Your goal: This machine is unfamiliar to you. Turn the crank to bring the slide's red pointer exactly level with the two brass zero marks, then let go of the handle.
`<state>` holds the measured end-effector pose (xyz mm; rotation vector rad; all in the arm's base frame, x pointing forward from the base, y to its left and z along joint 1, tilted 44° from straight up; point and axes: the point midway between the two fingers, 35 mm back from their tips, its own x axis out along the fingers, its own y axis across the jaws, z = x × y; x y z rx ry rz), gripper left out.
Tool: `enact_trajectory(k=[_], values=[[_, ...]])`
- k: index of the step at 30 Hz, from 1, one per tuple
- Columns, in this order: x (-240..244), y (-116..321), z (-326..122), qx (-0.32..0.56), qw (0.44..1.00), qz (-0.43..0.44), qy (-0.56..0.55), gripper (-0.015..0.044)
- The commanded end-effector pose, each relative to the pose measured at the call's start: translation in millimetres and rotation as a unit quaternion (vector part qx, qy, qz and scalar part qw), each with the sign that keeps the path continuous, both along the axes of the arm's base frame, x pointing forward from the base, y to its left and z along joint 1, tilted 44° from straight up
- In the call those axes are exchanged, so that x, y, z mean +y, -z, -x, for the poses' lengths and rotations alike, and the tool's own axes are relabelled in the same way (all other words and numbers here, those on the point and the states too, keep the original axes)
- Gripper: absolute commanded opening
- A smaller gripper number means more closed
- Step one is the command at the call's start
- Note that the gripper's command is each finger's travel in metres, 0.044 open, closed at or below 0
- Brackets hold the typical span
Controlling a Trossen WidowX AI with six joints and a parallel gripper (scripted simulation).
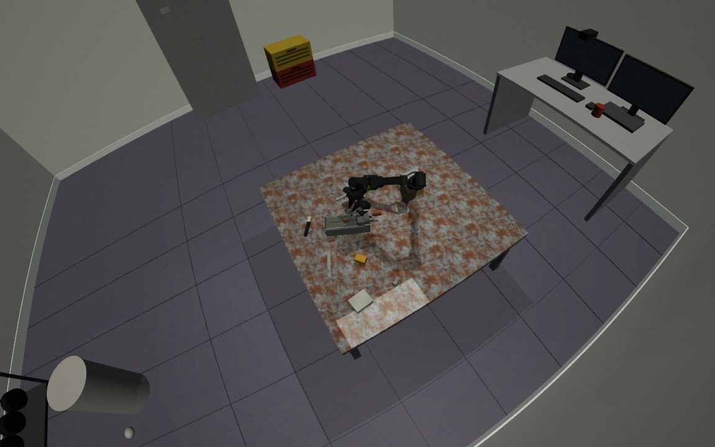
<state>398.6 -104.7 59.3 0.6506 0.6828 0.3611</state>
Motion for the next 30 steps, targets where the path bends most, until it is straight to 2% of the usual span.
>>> enact_trajectory(k=[1, 3, 20, 30], values=[[-0.1, 0.0, 0.0, 0.000, 1.000, 0.000, 0.000, 0.0046], [-0.1, 0.0, 0.0, 0.000, 1.000, 0.000, 0.000, 0.0000], [0.2, -0.1, 0.0, 0.000, 1.000, -0.001, 0.000, 0.0000], [0.2, -0.1, 0.0, 0.000, 1.000, -0.001, 0.000, 0.0263]])
